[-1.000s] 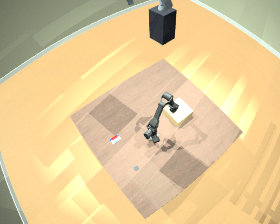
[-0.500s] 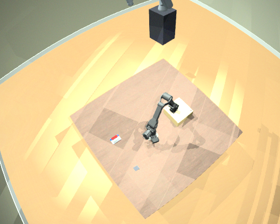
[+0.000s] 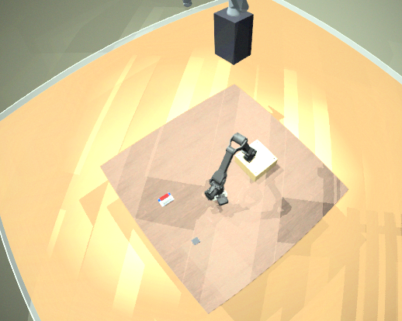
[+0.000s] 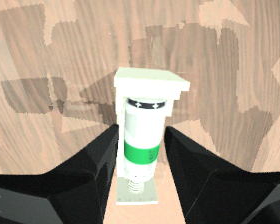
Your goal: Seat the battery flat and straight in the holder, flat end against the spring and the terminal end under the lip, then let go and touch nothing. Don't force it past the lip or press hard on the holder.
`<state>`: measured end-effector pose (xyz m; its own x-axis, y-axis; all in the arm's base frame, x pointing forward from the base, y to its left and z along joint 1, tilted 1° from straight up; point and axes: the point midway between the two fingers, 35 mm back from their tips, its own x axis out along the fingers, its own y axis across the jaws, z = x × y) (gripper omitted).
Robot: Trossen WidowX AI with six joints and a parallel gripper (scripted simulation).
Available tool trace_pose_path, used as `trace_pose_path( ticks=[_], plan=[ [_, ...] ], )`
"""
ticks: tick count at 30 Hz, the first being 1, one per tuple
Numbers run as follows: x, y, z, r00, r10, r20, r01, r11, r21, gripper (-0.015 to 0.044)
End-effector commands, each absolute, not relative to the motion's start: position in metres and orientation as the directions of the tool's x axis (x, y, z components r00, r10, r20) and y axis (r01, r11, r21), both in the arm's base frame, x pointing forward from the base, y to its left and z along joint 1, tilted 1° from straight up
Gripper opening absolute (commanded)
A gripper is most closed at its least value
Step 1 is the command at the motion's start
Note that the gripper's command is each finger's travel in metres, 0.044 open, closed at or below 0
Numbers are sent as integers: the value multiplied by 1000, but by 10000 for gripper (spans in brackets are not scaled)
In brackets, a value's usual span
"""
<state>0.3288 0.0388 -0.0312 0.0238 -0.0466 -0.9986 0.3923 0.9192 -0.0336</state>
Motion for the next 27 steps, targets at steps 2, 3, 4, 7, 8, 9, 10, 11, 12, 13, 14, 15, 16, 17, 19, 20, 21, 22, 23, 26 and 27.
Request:
trace_pose_path(
  ticks=[2, 3, 4, 7, 8, 9, 10, 11, 12, 13, 14, 15, 16, 17, 19, 20, 21, 22, 23, 26, 27],
  plan=[
    [330, 39, -25, 27, -47, -999, 391, 920, -33, 177],
    [330, 39, -23, 27, -47, -999, 392, 920, -33, 177],
    [329, 39, -20, 26, -47, -999, 392, 919, -33, 177],
    [329, 39, -16, 24, -46, -999, 392, 919, -33, 177],
    [329, 39, -16, 24, -46, -999, 392, 919, -33, 177],
    [329, 39, -16, 24, -46, -999, 392, 919, -33, 177],
    [329, 39, -16, 24, -46, -999, 392, 919, -33, 177],
    [329, 39, -16, 24, -46, -999, 392, 919, -33, 177],
    [329, 39, -16, 24, -46, -999, 392, 919, -33, 177],
    [329, 39, -16, 24, -46, -999, 392, 919, -33, 177],
    [329, 39, -16, 24, -46, -999, 392, 919, -33, 177],
    [329, 39, -16, 24, -46, -999, 392, 919, -33, 177],
    [329, 39, -16, 24, -46, -999, 392, 919, -33, 177],
    [326, 39, -17, 15, -48, -999, 391, 919, -38, 203],
    [328, 39, -1, 18, -48, -999, 391, 919, -37, 255],
    [328, 40, 12, 19, -47, -999, 392, 919, -36, 282],
    [328, 40, 25, 21, -47, -999, 392, 919, -35, 308],
    [327, 40, 38, 22, -47, -999, 392, 919, -34, 334],
    [326, 40, 49, 23, -46, -999, 392, 919, -33, 360],
    [325, 40, 58, 24, -46, -999, 392, 919, -33, 439],
    [324, 40, 58, 24, -46, -999, 392, 919, -33, 440]
  ],
)
